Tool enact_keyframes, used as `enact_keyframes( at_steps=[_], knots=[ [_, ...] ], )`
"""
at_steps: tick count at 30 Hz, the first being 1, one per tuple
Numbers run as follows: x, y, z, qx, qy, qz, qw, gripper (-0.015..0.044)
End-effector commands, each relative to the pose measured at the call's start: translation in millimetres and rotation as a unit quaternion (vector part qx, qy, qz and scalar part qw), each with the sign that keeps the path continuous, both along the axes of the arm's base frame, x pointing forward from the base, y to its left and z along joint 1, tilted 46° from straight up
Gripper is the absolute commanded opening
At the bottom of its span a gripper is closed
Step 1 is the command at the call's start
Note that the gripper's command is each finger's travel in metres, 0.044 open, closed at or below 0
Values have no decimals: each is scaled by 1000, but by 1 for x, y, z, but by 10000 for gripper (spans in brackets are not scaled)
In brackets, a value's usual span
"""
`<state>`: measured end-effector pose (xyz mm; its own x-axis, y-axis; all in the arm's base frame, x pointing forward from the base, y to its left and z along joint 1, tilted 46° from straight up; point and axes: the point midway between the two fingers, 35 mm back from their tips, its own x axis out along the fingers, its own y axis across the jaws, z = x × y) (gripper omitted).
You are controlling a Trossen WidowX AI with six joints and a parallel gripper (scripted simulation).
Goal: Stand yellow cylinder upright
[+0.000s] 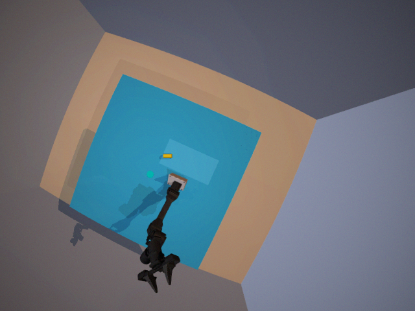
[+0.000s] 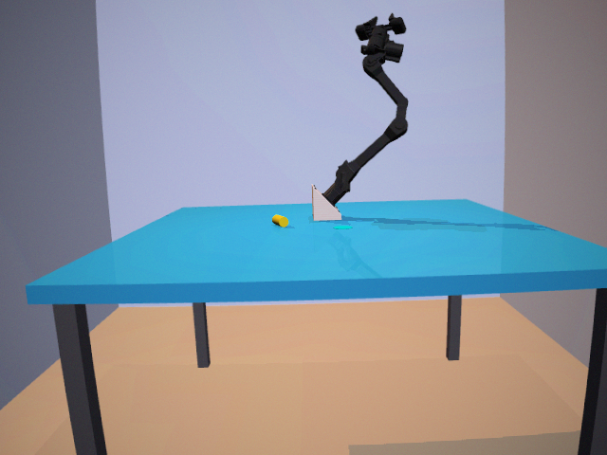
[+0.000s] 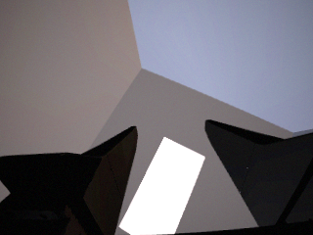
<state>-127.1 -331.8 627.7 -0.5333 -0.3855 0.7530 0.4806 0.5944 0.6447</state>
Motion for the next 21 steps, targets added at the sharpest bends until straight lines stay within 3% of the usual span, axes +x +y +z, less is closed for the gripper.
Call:
enact_keyframes(
  at_steps=[1, 11, 21],
  knots=[
    [11, -40, -25, 95, 28, -11, 995, 309],
    [48, -117, -91, 291, 118, -22, 949, 309],
    [95, -174, -170, 454, 237, -12, 859, 309]
  ],
)
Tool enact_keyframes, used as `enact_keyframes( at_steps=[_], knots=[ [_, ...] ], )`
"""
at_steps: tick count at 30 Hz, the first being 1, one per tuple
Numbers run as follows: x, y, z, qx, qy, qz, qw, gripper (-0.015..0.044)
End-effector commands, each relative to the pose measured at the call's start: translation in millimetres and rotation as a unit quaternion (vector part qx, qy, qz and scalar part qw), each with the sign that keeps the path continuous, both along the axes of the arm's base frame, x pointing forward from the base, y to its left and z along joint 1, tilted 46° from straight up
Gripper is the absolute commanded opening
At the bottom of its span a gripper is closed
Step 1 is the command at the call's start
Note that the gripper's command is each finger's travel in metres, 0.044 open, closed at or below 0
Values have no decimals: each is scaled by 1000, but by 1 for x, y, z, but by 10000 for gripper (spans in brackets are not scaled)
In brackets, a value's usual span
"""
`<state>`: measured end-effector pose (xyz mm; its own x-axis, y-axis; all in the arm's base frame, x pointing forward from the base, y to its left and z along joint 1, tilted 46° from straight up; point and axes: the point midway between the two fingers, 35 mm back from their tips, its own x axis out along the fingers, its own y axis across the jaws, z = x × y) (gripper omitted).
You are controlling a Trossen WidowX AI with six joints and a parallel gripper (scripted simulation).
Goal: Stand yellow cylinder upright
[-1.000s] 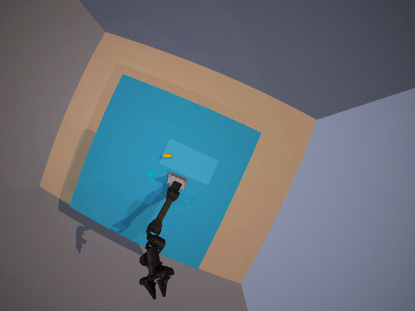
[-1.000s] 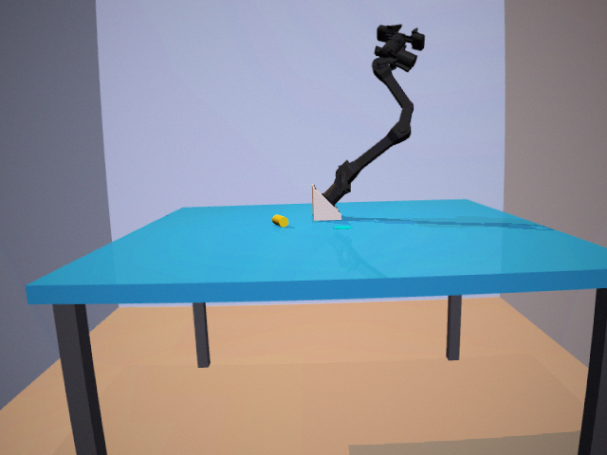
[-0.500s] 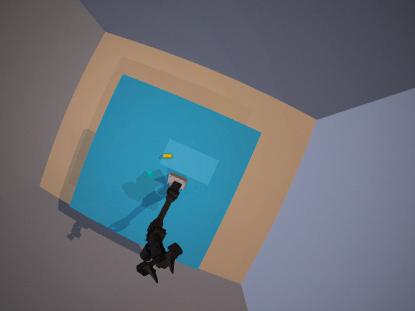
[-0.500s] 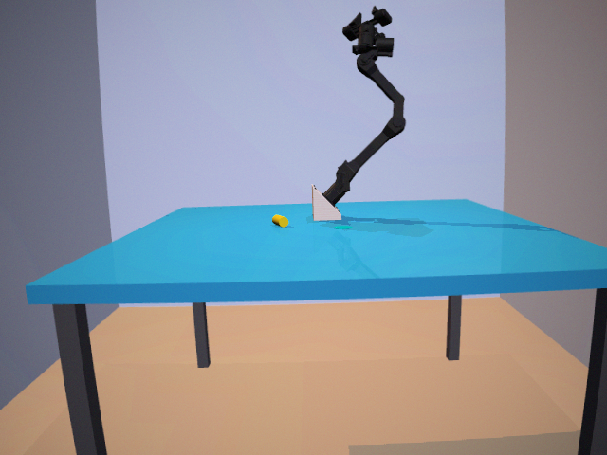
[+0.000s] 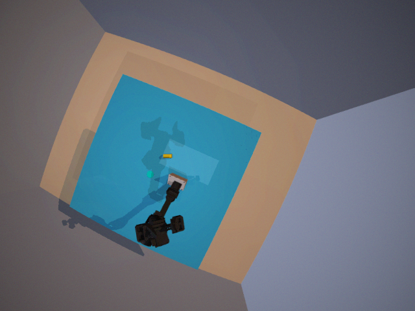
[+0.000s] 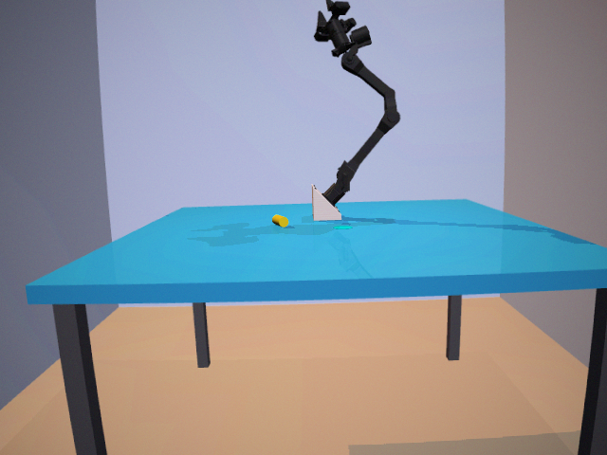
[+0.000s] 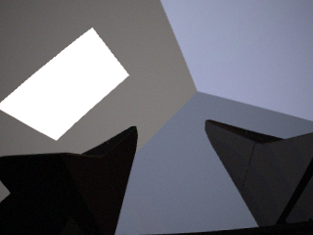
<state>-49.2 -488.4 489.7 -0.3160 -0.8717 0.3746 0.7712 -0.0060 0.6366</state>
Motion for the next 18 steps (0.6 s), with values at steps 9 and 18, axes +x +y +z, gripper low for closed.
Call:
enact_keyframes(
  at_steps=[9, 18],
  knots=[
    [66, -48, -110, 212, 161, 62, 962, 309],
    [116, -57, -192, 333, 284, 132, 889, 309]
  ],
)
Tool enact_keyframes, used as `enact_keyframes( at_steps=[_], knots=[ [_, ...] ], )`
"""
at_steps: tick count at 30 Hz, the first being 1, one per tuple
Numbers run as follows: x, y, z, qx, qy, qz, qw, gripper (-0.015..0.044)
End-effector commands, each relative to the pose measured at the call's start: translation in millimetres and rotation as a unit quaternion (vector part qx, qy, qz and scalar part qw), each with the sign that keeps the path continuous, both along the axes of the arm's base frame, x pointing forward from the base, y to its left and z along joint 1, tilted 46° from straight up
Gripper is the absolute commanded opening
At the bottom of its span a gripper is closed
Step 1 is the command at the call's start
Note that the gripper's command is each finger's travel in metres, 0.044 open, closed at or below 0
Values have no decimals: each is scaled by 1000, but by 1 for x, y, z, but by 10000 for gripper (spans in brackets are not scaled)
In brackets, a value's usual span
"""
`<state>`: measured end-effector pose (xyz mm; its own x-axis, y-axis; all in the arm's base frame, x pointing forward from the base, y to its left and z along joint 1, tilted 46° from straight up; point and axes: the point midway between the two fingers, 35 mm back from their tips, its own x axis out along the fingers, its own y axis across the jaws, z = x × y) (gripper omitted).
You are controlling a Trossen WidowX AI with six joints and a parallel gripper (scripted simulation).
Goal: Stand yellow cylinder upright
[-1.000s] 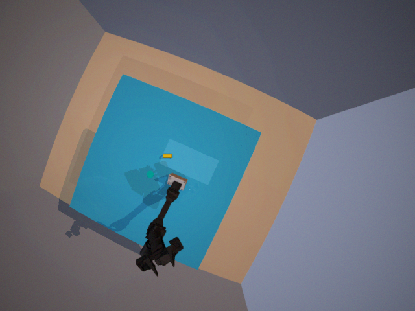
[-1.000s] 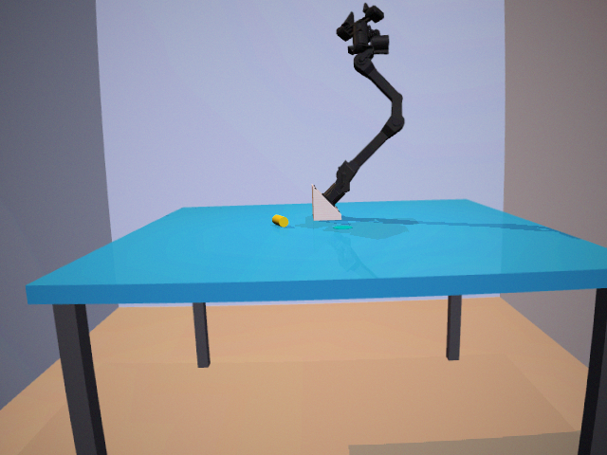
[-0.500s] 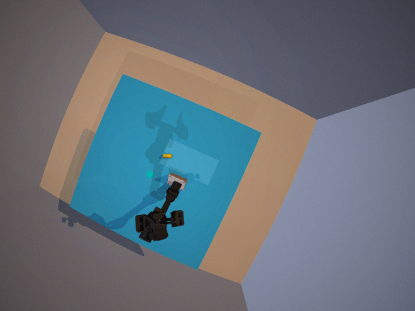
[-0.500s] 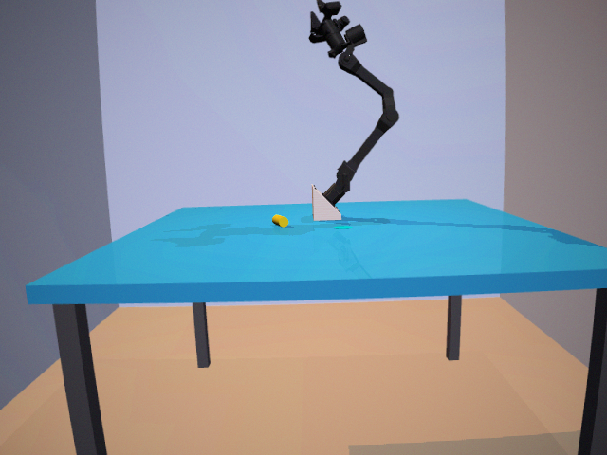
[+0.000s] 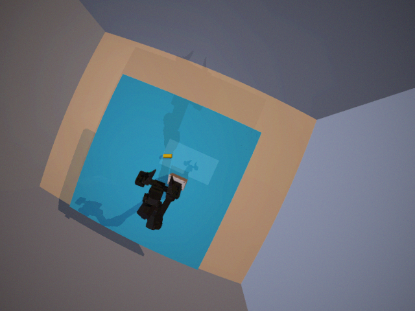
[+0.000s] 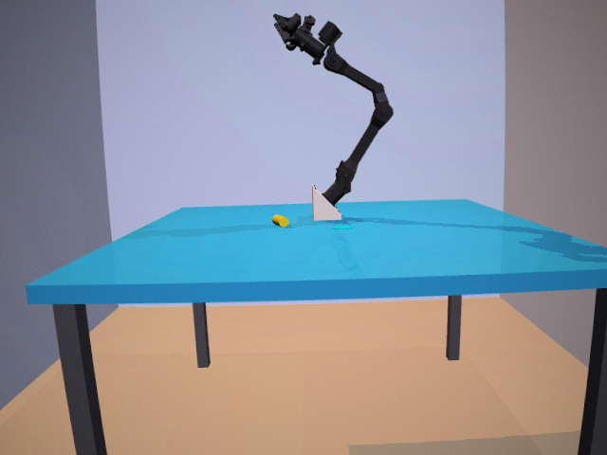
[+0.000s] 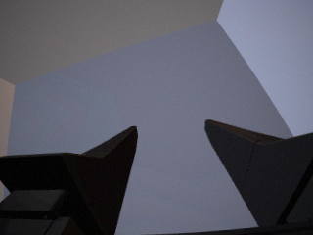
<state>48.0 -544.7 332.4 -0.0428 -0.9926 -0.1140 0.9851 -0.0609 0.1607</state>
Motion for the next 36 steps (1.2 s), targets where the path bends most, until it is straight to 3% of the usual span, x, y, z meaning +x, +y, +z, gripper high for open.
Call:
enact_keyframes(
  at_steps=[1, 17, 36],
  knots=[
    [25, 0, -44, 68, 59, 44, 995, 309],
    [98, 38, -185, 266, 251, 238, 900, 309],
    [151, 148, -312, 404, 385, 501, 661, 309]
  ],
)
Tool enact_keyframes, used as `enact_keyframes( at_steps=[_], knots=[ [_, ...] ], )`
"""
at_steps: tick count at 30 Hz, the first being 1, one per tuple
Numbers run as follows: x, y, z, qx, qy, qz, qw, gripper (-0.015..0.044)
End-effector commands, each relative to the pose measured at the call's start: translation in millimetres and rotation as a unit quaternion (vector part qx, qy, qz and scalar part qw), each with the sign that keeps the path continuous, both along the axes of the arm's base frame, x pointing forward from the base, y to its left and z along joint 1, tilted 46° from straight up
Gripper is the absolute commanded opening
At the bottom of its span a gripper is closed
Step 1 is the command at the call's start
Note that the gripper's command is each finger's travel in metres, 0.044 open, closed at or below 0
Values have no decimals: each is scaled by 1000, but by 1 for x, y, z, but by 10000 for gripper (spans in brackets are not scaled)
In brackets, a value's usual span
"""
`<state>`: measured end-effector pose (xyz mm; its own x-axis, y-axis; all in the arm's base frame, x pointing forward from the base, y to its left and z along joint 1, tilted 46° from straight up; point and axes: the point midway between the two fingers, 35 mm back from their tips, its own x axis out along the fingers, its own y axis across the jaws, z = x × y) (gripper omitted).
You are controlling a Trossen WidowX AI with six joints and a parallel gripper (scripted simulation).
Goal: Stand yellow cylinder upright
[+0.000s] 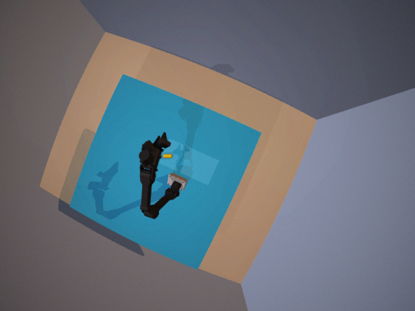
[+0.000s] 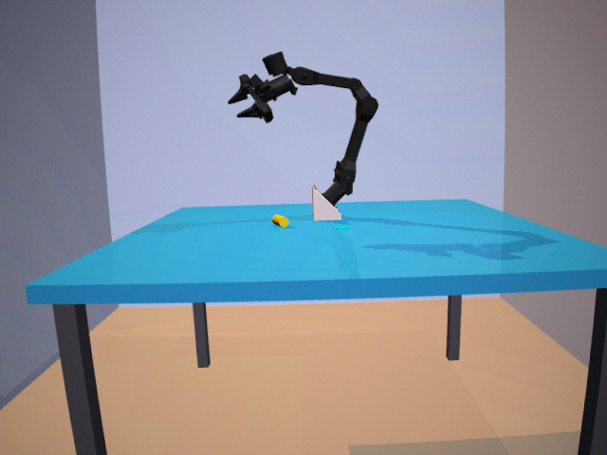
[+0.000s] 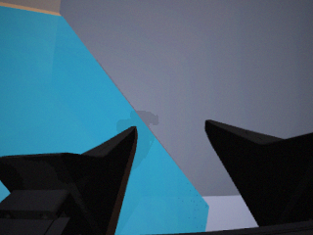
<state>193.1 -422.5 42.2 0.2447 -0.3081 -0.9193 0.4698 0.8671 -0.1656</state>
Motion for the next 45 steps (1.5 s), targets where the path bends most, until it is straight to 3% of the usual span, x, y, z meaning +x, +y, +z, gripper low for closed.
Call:
enact_keyframes(
  at_steps=[1, 15, 32, 41, 45],
  knots=[
    [7, 33, -26, 59, 24, 71, 995, 309],
    [17, 134, -75, 228, 59, 284, 929, 309],
    [9, 248, -84, 412, 23, 478, 775, 309],
    [9, 253, -85, 419, 20, 484, 768, 309],
    [11, 278, -114, 418, 20, 484, 768, 309]
  ],
)
